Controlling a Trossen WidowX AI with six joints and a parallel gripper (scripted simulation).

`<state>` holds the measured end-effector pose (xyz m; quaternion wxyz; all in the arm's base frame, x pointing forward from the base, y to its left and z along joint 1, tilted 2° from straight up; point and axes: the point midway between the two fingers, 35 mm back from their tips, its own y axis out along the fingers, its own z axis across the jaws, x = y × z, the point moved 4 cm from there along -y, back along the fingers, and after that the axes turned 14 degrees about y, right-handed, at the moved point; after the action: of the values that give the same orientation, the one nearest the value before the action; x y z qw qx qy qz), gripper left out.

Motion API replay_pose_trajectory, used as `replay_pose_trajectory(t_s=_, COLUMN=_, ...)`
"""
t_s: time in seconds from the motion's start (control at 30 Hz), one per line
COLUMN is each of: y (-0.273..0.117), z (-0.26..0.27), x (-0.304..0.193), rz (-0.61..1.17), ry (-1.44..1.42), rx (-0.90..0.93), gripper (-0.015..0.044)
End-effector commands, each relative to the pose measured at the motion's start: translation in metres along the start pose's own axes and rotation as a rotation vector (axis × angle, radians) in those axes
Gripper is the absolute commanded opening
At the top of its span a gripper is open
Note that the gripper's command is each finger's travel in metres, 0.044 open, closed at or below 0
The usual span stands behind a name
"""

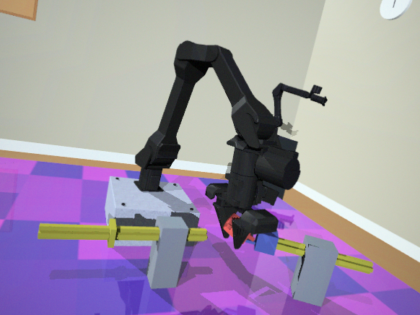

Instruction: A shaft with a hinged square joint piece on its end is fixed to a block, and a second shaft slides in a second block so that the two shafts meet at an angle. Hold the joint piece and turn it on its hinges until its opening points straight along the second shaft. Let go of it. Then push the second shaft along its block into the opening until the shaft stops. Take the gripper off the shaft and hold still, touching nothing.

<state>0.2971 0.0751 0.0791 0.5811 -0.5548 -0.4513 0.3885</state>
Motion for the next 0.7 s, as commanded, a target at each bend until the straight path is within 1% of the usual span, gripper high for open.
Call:
replay_pose_trajectory(t_s=0.0, y=0.0032, z=-0.0003, x=-0.0043, rz=-0.068, ry=0.016, rx=0.016, gripper=0.0000)
replay_pose_trajectory(t_s=0.17, y=0.0074, z=-0.0006, x=-0.0093, rz=-0.149, ry=0.034, rx=0.034, gripper=0.0000)
replay_pose_trajectory(t_s=0.67, y=0.0090, z=-0.0007, x=-0.0110, rz=-0.188, ry=0.038, rx=0.043, gripper=0.0000)
